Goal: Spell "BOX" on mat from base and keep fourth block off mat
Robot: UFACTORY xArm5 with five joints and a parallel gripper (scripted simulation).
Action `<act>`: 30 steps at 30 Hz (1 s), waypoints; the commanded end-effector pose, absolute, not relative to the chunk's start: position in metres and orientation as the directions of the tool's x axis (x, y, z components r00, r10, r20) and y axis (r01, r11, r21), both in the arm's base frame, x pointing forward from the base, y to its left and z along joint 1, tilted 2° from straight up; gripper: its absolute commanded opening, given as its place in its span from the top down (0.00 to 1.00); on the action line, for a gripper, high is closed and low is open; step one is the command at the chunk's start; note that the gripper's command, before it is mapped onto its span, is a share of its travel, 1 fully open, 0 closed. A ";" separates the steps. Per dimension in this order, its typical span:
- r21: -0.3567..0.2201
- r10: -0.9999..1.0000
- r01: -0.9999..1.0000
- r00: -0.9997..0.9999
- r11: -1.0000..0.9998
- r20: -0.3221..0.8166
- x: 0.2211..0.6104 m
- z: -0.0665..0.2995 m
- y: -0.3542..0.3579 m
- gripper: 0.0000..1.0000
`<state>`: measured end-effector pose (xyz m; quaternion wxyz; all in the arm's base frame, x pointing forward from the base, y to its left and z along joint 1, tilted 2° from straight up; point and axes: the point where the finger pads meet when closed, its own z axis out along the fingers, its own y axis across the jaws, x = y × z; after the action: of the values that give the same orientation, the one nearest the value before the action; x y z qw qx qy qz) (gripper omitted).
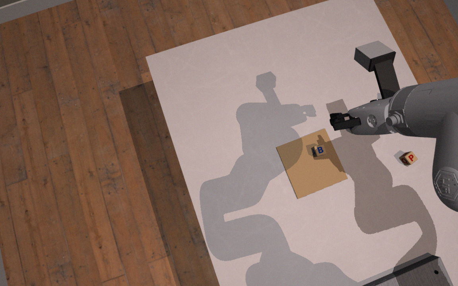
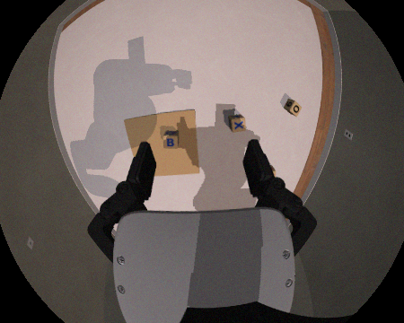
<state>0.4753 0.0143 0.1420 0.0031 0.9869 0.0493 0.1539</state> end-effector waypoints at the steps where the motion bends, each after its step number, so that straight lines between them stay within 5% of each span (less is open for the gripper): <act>1: 0.001 0.070 0.072 0.977 -0.997 0.202 0.462 0.141 0.031 0.00; 12: -0.004 0.029 0.029 0.999 -1.000 0.036 0.430 0.144 0.057 0.00; 30: -0.003 0.028 0.029 0.999 -1.000 0.033 0.429 0.144 0.057 0.00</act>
<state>0.4278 0.0567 0.1425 -0.0018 0.9998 0.0143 0.0150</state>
